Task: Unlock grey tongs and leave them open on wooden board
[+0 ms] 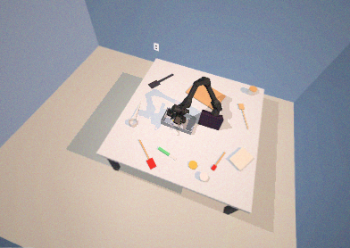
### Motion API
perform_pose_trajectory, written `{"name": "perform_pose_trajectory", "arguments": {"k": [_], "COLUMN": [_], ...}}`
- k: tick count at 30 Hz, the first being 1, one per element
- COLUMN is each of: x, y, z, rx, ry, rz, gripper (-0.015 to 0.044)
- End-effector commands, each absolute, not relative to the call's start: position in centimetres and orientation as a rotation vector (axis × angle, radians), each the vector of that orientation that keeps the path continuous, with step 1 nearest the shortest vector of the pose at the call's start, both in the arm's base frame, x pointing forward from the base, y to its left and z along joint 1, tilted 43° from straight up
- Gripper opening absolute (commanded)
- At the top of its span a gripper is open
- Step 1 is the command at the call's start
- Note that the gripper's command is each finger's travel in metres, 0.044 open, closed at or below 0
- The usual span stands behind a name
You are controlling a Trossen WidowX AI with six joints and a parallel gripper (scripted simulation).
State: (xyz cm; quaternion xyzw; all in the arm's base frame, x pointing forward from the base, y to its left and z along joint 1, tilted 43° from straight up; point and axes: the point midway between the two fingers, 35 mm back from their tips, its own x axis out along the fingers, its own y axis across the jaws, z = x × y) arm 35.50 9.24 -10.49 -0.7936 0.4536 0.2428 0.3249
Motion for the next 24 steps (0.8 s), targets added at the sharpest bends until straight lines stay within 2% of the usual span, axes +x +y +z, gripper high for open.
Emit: {"name": "perform_pose_trajectory", "arguments": {"k": [1, 24], "x": [35.69, 35.83], "y": [9.93, 10.02], "z": [-9.31, -9.79], "rx": [-2.076, -2.012], "ry": [1.185, 1.255], "rz": [0.621, 0.638], "gripper": [-0.015, -0.015]}}
